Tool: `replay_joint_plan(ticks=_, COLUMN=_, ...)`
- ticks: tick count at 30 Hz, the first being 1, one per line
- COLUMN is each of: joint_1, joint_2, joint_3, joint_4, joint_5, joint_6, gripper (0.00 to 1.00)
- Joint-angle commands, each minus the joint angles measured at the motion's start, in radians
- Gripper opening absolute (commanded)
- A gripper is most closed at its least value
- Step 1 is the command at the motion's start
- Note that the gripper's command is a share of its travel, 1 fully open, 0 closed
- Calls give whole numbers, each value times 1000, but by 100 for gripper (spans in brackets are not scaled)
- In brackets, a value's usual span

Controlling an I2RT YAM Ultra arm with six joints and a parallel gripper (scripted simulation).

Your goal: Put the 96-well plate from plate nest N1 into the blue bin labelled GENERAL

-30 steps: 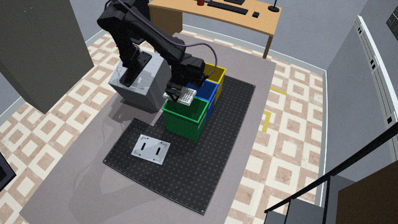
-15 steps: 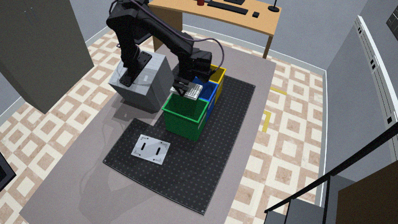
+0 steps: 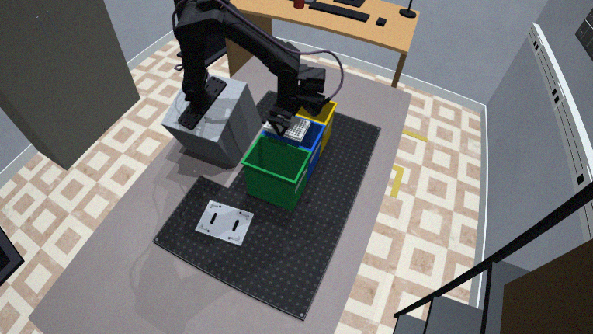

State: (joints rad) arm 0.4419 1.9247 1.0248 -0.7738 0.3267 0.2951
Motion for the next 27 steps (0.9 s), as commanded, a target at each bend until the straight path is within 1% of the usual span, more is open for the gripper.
replay_joint_plan(ticks=1, joint_1=42, joint_2=31, joint_3=51, joint_4=-13, joint_5=-12, joint_6=52, gripper=0)
replay_joint_plan(ticks=7, joint_1=90, joint_2=86, joint_3=102, joint_4=-25, joint_5=-17, joint_6=102, gripper=0)
replay_joint_plan(ticks=9, joint_1=90, joint_2=86, joint_3=102, joint_4=-25, joint_5=-17, joint_6=102, gripper=0)
replay_joint_plan(ticks=11, joint_1=102, joint_2=104, joint_3=120, joint_4=-30, joint_5=-12, joint_6=116, gripper=0)
replay_joint_plan(ticks=13, joint_1=103, joint_2=105, joint_3=122, joint_4=-29, joint_5=-12, joint_6=117, gripper=0)
replay_joint_plan(ticks=18, joint_1=103, joint_2=76, joint_3=112, joint_4=-16, joint_5=-12, joint_6=118, gripper=0)
replay_joint_plan(ticks=20, joint_1=104, joint_2=75, joint_3=122, joint_4=-28, joint_5=-12, joint_6=118, gripper=0)
replay_joint_plan(ticks=27, joint_1=104, joint_2=74, joint_3=122, joint_4=-24, joint_5=-13, joint_6=116, gripper=0)
